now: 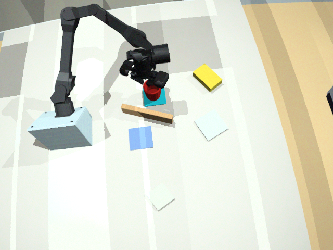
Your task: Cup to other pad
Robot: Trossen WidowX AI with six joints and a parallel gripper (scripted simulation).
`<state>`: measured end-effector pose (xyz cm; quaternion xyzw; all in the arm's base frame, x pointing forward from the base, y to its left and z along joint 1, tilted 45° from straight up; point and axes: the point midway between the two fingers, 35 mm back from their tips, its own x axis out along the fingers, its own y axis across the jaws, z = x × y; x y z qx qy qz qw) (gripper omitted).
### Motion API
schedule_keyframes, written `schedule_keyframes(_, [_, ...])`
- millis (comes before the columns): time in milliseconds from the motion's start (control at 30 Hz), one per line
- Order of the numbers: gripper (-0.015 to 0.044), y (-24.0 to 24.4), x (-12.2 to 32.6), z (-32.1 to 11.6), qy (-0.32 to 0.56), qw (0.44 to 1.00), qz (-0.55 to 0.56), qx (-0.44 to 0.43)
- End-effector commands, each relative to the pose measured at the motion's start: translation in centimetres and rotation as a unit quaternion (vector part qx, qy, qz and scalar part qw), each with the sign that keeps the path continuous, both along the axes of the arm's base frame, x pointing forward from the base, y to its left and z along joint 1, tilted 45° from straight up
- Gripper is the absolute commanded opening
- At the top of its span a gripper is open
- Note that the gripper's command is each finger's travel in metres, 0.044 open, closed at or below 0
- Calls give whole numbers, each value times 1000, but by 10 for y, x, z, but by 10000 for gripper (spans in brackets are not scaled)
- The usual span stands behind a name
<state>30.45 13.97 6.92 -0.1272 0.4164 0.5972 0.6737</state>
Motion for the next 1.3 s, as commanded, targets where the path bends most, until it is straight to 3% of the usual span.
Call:
schedule_keyframes(0, [128, -3, 1, 5, -3, 1000, 2, 1])
schedule_keyframes(367, [128, -16, 1, 14, -2, 1000, 2, 2])
schedule_keyframes(767, [440, -19, 1, 15, 1, 1000, 0, -1])
schedule_keyframes(1267, [440, -60, 5, 54, -1, 1000, 2, 0])
